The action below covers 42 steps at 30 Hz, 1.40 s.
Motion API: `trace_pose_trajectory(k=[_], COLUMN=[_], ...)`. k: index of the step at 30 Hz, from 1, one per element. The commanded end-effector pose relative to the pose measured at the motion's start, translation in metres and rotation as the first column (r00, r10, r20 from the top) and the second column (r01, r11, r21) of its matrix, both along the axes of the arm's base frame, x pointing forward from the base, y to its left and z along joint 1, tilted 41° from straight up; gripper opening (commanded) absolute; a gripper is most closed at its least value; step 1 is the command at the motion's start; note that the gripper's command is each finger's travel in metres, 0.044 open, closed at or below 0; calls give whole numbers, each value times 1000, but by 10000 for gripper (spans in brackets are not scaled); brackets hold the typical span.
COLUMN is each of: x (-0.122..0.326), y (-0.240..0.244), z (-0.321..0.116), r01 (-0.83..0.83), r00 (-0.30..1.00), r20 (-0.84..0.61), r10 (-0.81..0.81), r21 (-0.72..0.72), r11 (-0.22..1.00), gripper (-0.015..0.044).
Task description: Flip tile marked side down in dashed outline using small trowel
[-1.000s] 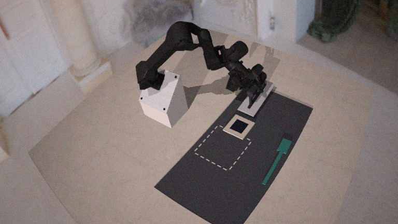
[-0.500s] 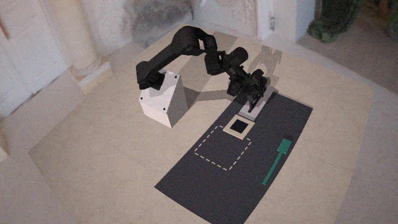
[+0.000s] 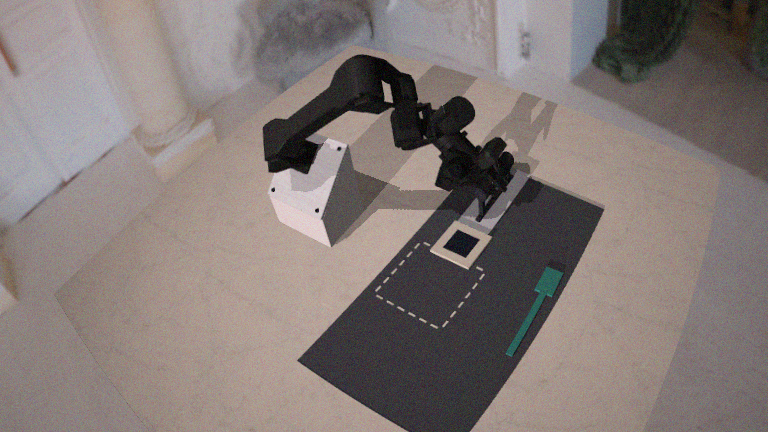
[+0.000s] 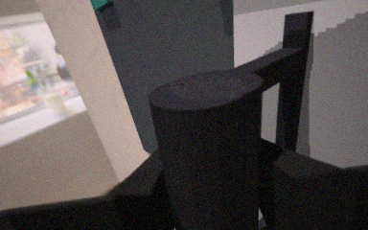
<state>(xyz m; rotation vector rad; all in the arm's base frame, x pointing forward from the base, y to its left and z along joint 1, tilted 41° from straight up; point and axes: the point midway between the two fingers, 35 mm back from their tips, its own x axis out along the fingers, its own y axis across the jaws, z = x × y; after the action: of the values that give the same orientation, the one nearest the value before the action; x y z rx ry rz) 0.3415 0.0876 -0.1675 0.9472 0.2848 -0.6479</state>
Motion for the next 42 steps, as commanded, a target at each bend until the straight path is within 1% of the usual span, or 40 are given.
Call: trace_pose_trajectory(k=[1,18,21,26,42], x=[1,-2,-1,-1,-3], y=[-4,-24,-22,-14,-9], z=[6,23,23,26,58], r01=[0,0,1,5,5], r00=[1000,1000,1000,1000,1000], r20=[7,8,7,5,4], r10=[0,0,-1,-5,-5], r21=[3,0,-18,-99,-102], r11=[1000,1000,1000,995,995], gripper=[0,0,0,0,0])
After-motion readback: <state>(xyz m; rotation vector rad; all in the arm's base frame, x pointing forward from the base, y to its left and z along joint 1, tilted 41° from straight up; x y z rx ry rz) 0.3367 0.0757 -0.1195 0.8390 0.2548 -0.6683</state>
